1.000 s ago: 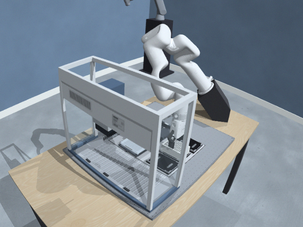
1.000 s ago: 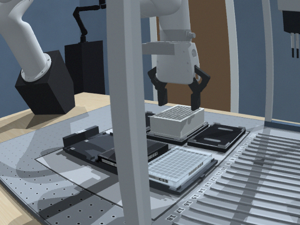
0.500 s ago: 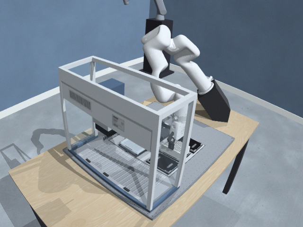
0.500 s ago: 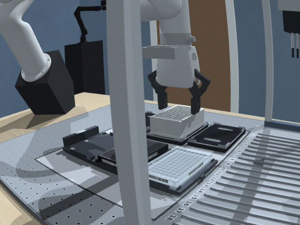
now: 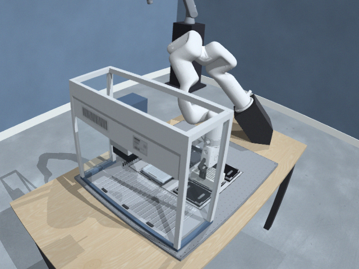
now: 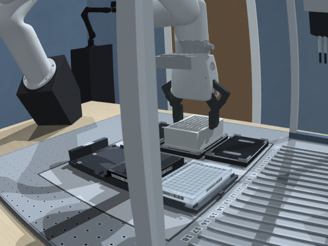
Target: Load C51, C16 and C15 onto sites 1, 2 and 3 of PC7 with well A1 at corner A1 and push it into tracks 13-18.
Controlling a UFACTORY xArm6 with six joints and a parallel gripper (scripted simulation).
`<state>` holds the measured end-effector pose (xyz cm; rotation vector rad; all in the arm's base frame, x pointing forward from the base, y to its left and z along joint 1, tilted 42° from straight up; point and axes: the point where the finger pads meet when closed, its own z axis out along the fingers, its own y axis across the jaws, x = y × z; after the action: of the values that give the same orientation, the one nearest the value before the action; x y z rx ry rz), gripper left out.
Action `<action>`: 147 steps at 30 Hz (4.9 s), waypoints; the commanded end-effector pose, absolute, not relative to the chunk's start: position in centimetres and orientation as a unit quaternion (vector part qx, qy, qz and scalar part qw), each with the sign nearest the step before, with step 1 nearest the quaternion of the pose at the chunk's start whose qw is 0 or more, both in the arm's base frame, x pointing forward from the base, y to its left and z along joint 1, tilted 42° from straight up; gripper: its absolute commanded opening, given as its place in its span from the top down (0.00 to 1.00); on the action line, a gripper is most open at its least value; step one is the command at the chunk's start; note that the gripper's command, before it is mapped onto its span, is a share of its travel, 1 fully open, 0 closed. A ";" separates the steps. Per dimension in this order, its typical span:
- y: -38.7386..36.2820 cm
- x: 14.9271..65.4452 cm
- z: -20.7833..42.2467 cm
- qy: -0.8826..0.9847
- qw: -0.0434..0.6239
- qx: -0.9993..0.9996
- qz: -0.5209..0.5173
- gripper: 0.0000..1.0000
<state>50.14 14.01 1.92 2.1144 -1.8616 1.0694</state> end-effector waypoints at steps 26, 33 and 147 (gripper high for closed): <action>13.4 50.8 1.0 -0.616 0.063 0.700 0.355 0.00; 13.4 50.8 1.0 -0.616 0.063 0.700 0.355 0.00; 15.5 49.1 4.0 -0.616 0.062 0.700 0.354 1.00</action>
<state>49.29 15.12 3.47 2.1148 -1.8618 1.0698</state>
